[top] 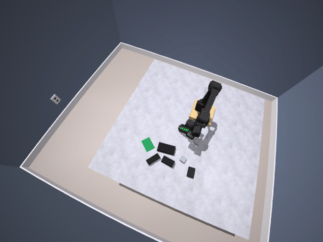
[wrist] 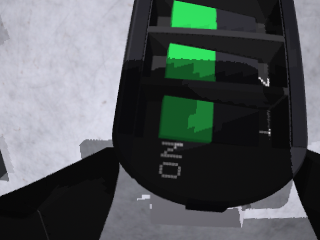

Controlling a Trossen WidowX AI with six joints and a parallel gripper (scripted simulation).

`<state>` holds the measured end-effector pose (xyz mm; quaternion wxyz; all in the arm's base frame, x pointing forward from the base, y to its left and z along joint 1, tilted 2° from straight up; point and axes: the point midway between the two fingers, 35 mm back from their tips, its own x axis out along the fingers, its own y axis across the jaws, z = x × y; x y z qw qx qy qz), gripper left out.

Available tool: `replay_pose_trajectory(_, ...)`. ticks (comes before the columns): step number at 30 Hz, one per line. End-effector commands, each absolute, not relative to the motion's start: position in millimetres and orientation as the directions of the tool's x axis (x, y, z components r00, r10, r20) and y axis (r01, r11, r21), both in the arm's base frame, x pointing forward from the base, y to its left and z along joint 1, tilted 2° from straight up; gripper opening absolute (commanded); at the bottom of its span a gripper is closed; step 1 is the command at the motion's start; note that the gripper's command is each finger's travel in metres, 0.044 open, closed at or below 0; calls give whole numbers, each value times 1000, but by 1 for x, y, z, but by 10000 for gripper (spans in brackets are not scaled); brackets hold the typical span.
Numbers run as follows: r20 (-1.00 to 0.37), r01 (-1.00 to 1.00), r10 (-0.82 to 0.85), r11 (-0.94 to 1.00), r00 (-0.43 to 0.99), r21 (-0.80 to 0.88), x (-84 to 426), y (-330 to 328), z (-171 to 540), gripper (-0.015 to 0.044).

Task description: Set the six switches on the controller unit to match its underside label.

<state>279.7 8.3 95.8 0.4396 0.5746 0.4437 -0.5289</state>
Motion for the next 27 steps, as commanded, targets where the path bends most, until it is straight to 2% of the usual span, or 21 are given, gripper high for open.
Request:
replay_pose_trajectory(1,-999,973,36,-232,19,10,275,7,86,338)
replay_pose_trajectory(27,-999,973,37,-232,19,10,278,20,71,338)
